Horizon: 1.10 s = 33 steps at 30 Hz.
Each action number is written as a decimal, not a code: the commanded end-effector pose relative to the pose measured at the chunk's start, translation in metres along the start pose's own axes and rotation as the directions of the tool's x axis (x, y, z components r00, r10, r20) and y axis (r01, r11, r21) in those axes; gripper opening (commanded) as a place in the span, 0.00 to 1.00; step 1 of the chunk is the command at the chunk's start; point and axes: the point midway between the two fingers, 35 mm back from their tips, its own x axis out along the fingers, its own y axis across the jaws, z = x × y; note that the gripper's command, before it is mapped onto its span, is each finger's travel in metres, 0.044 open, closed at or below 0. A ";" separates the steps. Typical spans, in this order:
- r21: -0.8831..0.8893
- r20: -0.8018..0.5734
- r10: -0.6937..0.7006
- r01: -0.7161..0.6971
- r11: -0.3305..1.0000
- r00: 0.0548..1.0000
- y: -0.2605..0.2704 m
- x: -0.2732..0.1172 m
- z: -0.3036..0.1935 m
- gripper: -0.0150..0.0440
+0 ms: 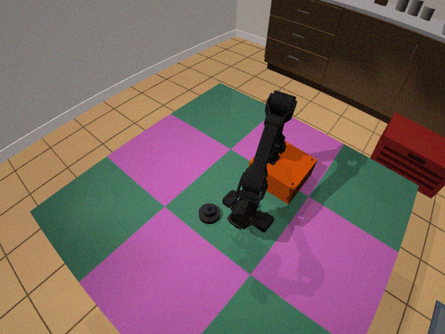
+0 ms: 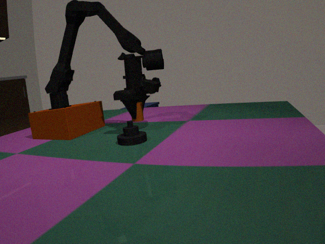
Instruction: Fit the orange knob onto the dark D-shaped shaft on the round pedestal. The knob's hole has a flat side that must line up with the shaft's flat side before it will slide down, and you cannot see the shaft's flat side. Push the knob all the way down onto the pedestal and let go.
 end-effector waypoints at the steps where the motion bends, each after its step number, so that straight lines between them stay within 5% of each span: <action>1: 0.002 0.023 0.003 -0.003 1.000 1.000 0.003 -0.033 0.007 0.25; 10: 0.002 0.023 0.003 -0.003 1.000 1.000 0.005 -0.104 -0.001 0.25; 33: 0.006 0.023 -0.001 0.001 1.000 1.000 -0.042 -0.089 0.022 0.25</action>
